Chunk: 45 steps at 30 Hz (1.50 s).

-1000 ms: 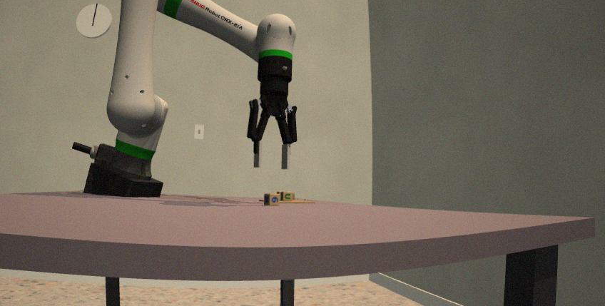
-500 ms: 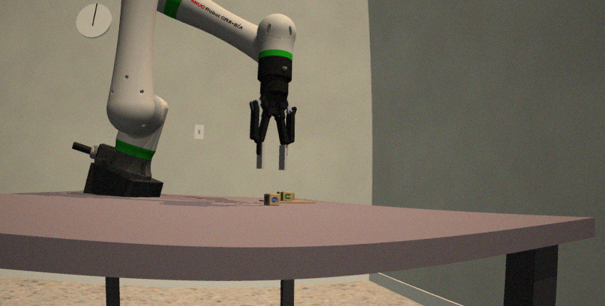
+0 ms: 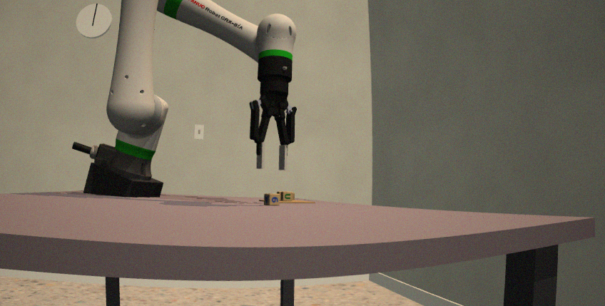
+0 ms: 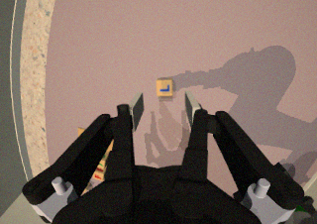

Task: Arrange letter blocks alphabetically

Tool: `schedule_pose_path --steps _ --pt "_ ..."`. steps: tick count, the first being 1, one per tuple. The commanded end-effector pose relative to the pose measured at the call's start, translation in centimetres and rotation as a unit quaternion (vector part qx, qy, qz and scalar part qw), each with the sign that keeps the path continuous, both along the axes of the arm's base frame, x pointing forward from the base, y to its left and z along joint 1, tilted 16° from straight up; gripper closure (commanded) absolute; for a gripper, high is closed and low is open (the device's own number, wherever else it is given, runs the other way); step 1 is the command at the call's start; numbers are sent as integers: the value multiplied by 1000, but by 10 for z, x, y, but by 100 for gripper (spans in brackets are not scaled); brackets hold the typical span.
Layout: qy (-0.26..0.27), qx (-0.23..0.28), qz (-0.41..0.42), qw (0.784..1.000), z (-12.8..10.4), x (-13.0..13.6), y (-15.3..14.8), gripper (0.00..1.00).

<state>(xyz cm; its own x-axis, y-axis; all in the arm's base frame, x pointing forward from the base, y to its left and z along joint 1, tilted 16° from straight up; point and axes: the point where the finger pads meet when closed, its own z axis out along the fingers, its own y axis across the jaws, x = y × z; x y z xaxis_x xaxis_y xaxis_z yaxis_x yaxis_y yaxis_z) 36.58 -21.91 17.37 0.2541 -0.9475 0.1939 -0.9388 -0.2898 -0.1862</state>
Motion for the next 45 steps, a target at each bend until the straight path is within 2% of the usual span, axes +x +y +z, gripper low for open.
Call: schedule_pose_path --steps 1,19,45 --pt "0 0 0 1000 0 0 0 60" --pt "1 0 0 1000 -10 3 -2 60" --pt "1 0 0 1000 -44 12 -8 60"
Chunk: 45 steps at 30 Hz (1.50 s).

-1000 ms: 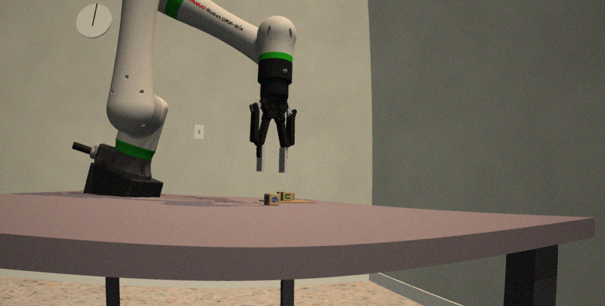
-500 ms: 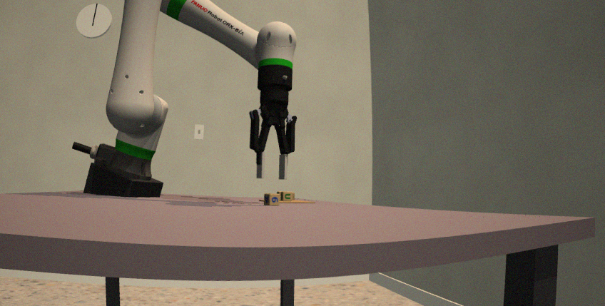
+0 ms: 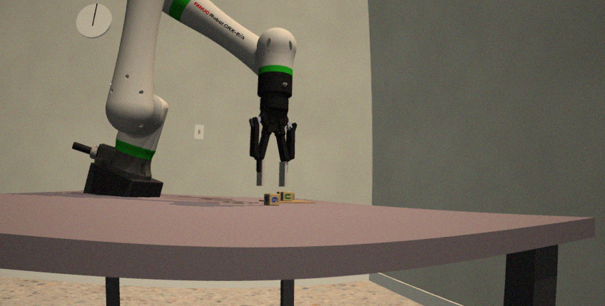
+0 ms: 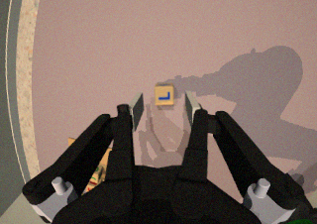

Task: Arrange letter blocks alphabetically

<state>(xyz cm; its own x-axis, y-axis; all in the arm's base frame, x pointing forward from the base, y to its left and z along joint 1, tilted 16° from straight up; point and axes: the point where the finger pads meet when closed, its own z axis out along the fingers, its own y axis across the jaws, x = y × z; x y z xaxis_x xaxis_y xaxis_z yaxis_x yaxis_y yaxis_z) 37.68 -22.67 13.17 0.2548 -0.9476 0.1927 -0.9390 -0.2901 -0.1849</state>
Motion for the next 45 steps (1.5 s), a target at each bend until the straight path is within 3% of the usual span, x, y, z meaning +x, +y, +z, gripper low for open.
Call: schedule_pose_path --steps 1,29,45 --pt "0 0 0 1000 -3 1 -1 60" --pt "0 0 0 1000 -9 3 -2 60" --pt "0 0 0 1000 -34 9 -5 60"
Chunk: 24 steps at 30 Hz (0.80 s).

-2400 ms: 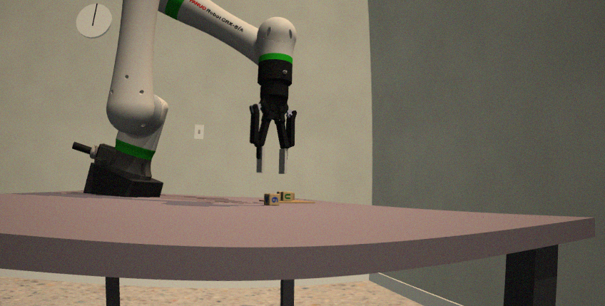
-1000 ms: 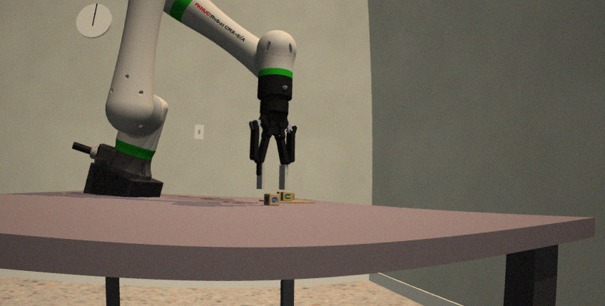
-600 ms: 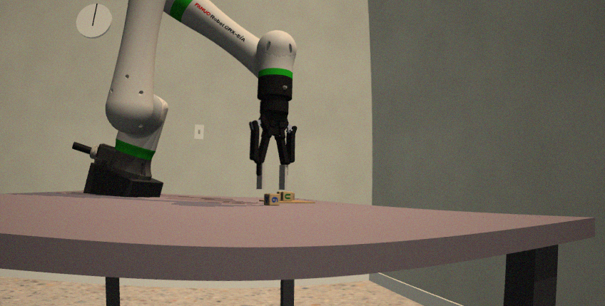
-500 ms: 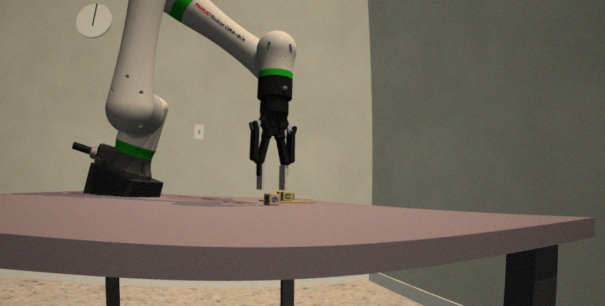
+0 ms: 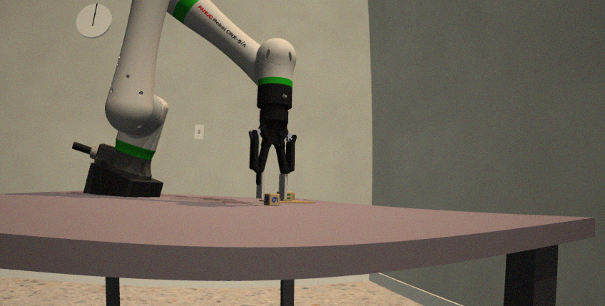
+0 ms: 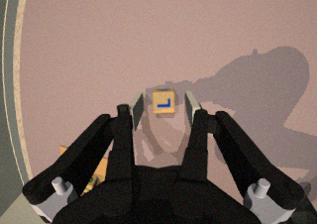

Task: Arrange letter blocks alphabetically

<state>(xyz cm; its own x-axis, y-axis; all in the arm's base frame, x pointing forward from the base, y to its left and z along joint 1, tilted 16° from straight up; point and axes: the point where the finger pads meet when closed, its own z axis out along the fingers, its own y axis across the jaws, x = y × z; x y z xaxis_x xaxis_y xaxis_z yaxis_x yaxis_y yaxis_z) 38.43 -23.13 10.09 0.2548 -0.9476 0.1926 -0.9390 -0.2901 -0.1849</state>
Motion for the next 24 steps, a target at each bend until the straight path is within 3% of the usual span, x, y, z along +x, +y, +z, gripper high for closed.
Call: schedule_pose_path --steps 1,20,21,24 --pt "0 0 0 1000 -5 2 -1 60" --pt "0 0 0 1000 -13 3 -2 60" --pt "0 0 0 1000 -13 3 -2 72" --pt "0 0 0 1000 -13 3 -2 72"
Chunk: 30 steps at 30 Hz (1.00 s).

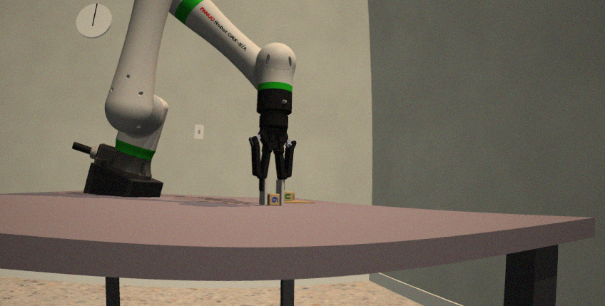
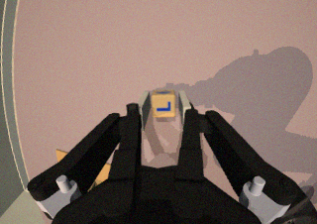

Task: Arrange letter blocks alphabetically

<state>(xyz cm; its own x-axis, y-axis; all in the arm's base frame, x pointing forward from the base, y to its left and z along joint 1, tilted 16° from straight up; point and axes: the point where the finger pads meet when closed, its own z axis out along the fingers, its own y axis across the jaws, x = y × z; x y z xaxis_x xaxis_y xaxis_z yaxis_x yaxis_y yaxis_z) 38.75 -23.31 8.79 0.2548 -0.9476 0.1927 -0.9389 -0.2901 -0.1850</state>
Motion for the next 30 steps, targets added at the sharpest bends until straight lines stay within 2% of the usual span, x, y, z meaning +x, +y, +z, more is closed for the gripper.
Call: schedule_pose_path --steps 1,13,14,30 --pt "0 0 0 1000 0 0 0 72" --pt "0 0 0 1000 0 0 0 72" --pt "0 0 0 1000 0 0 0 84" --pt "0 0 0 1000 0 0 0 84"
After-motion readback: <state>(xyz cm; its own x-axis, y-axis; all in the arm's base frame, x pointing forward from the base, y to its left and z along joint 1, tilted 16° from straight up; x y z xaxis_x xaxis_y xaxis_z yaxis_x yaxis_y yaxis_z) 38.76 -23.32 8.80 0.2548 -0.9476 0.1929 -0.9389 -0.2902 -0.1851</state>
